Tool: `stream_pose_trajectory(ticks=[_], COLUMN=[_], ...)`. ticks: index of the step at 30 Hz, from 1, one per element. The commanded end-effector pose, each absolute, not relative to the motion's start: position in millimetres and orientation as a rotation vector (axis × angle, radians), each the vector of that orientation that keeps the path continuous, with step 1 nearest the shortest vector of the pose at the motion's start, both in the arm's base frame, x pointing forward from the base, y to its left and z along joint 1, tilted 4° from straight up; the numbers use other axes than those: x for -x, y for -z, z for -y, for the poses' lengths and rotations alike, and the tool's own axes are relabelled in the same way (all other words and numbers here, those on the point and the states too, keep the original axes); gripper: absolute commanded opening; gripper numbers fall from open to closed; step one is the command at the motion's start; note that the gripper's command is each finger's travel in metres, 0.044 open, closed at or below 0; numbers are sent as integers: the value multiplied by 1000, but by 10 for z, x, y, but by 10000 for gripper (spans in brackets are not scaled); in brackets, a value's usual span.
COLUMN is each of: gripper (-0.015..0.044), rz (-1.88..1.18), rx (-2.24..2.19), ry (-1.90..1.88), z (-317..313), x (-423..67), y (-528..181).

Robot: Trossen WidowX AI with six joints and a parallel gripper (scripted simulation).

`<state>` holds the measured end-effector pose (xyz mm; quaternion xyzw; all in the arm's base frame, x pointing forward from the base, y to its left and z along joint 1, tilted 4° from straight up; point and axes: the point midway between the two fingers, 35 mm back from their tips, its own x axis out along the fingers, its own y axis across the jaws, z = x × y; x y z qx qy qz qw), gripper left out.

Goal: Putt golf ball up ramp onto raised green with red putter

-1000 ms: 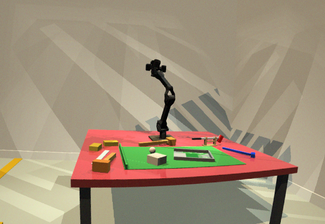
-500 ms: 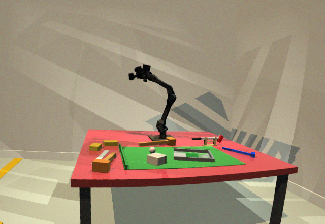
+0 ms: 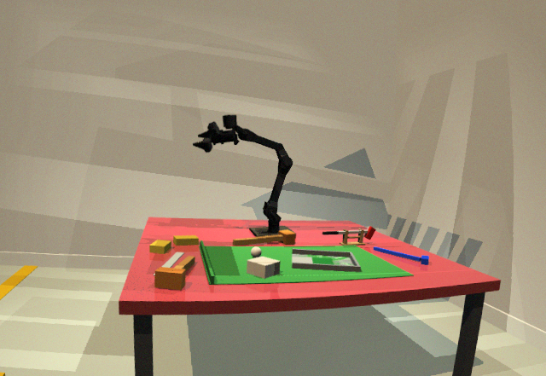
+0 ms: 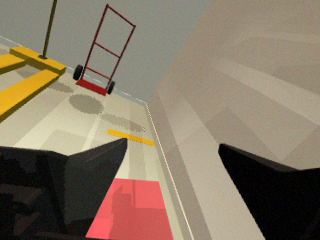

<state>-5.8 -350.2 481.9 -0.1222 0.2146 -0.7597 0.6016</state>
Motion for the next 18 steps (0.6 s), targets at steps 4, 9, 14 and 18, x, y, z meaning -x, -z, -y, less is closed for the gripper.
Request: stream_pose_trajectory(ticks=[4,9,14,18], gripper=[440,440,440,440], rz=[-616,-684,-743,-768], rx=[307,350,407,457], ry=[1411,1129,847,633], z=[3596,3400,3004,2561], x=[-930,-1722,-2444,-2936], y=[-4336,-3984,-3630,-3393])
